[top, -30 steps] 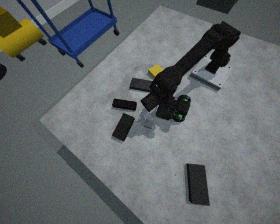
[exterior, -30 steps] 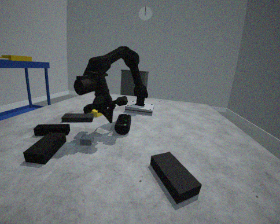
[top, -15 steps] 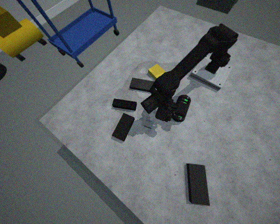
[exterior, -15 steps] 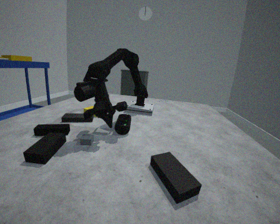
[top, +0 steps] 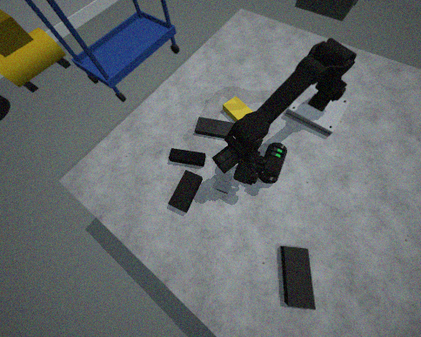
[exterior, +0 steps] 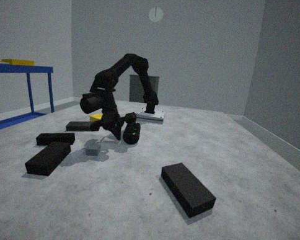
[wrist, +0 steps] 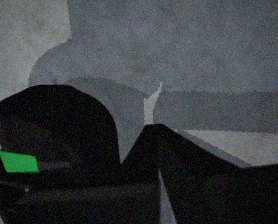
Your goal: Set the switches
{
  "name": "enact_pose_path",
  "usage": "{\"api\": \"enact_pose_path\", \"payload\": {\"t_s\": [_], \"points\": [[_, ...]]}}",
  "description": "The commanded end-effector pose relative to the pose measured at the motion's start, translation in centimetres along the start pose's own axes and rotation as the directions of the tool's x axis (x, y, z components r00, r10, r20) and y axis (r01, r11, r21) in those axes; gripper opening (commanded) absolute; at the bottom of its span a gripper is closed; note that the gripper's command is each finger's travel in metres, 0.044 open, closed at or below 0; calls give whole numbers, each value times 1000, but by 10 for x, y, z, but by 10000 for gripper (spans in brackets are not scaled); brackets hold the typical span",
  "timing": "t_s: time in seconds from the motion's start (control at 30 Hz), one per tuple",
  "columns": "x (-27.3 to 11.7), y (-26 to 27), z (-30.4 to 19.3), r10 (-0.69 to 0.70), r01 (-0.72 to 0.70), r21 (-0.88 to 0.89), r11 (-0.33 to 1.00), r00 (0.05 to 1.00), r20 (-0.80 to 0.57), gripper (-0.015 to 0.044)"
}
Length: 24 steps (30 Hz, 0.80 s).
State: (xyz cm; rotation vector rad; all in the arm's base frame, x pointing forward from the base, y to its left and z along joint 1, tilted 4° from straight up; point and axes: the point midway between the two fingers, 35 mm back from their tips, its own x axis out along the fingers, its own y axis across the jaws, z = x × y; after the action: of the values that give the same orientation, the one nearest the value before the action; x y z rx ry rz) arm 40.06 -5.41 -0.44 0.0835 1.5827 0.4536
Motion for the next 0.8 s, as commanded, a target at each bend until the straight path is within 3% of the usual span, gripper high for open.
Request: {"api": "enact_pose_path", "payload": {"t_s": [0.0, 0.77], "points": [[3, 0, -1, -1, 1, 0, 1000, 1000, -5, 0], [5, 9, -1, -1, 1, 0, 1000, 1000, -5, 0]]}}
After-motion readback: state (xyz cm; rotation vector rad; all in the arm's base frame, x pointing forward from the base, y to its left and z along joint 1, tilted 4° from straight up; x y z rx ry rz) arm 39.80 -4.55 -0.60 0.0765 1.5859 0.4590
